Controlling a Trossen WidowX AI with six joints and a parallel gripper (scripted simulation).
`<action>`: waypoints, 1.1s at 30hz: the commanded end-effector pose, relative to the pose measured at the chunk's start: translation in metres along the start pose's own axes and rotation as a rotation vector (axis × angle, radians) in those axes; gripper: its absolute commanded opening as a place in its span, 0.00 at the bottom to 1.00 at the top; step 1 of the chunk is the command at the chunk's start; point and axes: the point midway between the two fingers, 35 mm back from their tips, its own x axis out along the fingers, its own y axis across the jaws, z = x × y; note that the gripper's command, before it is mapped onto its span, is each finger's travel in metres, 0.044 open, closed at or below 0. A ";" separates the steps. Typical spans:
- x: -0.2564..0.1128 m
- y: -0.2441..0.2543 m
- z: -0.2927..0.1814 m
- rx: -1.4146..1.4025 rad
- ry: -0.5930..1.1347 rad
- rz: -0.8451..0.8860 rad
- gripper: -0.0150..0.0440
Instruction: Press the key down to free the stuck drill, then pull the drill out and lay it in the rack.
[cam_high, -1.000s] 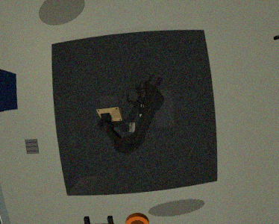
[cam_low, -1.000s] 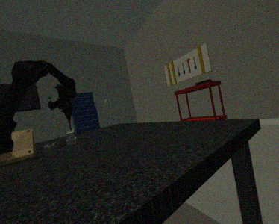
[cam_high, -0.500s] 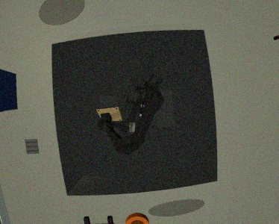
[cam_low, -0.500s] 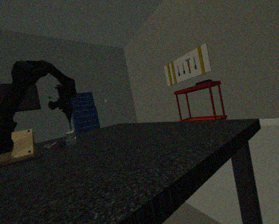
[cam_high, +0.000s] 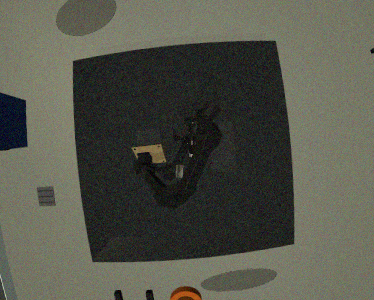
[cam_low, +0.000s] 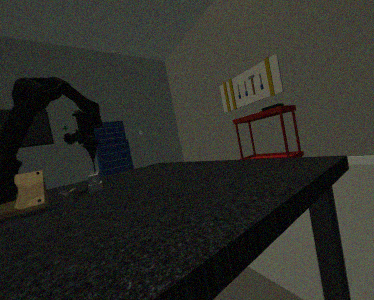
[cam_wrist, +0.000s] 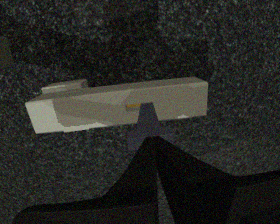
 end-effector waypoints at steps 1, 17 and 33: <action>0.011 -0.001 0.003 -0.005 -0.019 0.013 0.25; 0.016 -0.001 0.007 -0.005 -0.019 0.013 0.25; 0.022 -0.001 0.008 -0.005 -0.019 0.013 0.25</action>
